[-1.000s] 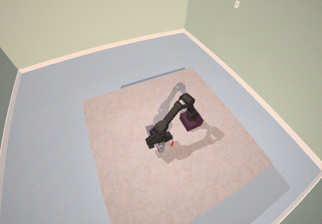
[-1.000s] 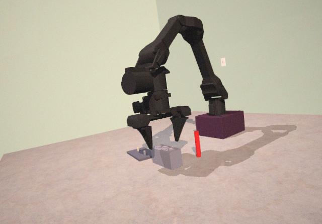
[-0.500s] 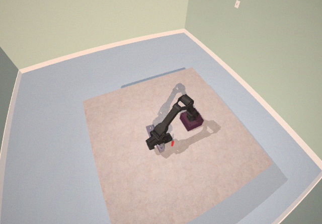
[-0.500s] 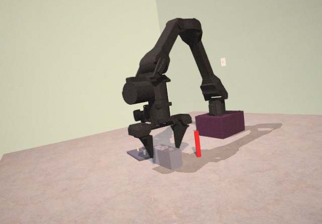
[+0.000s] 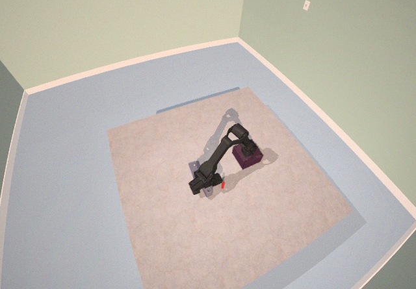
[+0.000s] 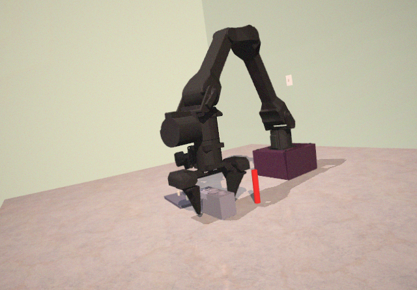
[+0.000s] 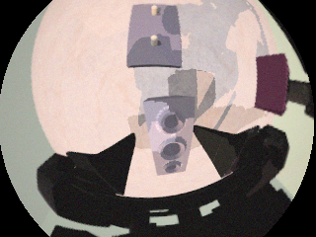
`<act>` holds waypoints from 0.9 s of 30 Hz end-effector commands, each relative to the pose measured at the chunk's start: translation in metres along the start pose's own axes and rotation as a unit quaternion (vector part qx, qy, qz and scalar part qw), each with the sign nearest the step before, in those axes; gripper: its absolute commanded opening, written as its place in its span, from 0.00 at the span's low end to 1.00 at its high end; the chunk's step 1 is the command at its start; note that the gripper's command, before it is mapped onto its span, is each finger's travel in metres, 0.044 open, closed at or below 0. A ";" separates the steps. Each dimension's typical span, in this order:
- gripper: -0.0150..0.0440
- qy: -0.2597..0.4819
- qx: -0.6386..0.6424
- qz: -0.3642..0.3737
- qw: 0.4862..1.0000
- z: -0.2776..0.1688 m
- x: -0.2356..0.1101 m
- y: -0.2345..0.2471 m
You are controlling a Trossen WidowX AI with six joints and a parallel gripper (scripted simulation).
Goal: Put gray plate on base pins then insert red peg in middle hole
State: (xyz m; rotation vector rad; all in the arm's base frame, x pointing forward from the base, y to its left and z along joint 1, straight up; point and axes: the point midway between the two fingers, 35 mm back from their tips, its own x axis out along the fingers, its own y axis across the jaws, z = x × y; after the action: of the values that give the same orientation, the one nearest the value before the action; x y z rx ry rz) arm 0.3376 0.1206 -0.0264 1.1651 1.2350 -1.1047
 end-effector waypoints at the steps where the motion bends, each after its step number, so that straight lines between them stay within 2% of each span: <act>1: 0.91 -0.003 -0.003 -0.003 1.000 0.001 0.004 -0.002; 11: 0.47 -0.003 -0.003 -0.003 1.000 0.001 0.004 -0.002; 27: 0.29 -0.003 -0.003 -0.003 1.000 0.001 0.004 -0.002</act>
State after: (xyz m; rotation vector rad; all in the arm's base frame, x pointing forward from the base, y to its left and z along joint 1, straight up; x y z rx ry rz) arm 0.3362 0.1200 -0.0302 1.1604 1.2377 -1.1102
